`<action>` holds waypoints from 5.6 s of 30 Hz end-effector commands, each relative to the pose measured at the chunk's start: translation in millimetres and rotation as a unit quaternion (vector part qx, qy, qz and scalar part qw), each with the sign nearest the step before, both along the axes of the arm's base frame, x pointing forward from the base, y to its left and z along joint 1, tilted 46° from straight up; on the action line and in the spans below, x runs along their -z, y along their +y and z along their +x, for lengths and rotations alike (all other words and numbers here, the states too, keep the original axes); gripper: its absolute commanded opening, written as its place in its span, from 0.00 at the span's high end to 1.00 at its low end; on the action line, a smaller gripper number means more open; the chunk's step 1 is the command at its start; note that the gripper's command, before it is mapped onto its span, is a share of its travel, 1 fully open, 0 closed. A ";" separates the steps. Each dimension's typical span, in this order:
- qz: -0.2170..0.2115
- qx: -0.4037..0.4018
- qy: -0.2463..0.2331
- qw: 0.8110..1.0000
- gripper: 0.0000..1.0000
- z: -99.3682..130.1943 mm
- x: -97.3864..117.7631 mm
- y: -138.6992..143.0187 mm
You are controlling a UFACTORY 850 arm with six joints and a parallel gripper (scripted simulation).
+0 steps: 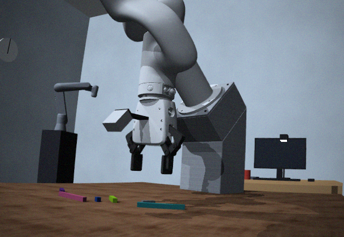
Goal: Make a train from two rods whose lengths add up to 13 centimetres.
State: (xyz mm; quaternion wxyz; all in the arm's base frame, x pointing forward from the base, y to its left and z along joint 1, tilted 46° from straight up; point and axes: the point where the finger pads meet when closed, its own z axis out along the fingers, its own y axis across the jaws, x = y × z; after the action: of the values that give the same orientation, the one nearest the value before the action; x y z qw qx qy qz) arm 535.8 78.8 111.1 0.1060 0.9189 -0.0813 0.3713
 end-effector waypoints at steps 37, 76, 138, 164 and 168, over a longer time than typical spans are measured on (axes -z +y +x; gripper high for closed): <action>0.397 0.408 -0.152 0.808 0.00 -3.5 -2.7 -0.7; 0.558 0.578 -0.211 0.558 0.53 -5.5 -4.0 -1.2; 0.558 0.577 -0.211 0.558 0.53 10.4 13.3 -7.3; 0.558 0.577 -0.211 0.558 0.53 28.5 32.9 -14.2; 0.558 0.577 -0.211 0.558 0.53 28.9 33.4 -14.3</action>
State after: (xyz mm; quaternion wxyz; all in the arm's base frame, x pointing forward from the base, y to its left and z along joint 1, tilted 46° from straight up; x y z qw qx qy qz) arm 564.2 64.4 78.0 -0.2559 0.4463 -0.8056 0.2940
